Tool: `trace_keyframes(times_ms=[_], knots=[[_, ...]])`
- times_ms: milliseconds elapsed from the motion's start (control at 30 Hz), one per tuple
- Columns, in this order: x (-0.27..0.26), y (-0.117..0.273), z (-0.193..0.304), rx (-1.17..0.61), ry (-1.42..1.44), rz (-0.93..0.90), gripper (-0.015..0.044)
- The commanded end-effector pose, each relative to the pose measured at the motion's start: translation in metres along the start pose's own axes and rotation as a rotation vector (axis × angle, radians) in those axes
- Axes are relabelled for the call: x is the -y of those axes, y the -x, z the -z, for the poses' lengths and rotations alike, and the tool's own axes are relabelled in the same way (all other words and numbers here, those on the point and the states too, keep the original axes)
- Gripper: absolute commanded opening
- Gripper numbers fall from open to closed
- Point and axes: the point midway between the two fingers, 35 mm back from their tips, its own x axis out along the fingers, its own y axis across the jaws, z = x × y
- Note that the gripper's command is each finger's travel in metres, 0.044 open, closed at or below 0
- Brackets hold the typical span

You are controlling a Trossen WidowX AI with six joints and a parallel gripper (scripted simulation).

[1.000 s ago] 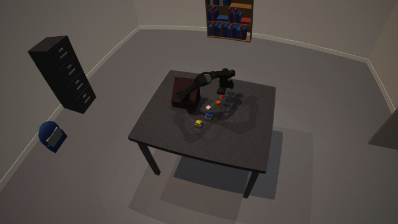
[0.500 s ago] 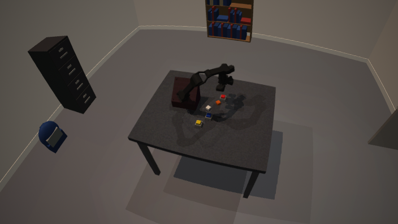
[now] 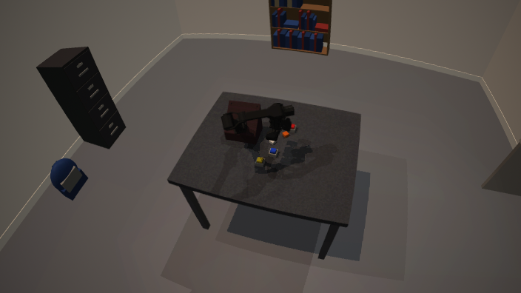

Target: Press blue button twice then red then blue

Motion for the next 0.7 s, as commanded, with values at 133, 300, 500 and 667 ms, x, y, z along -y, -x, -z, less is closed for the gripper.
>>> trace_keyframes(times_ms=[133,300,500,667], knots=[[0.019,-0.006,0.017,-0.006,0.011,0.011,0.0020],[0.018,-0.030,0.015,-0.005,0.011,0.009,0.0020],[0.020,-0.068,0.017,-0.005,0.010,0.014,0.0020],[0.020,-0.068,0.017,-0.005,0.010,0.014,0.0020]])
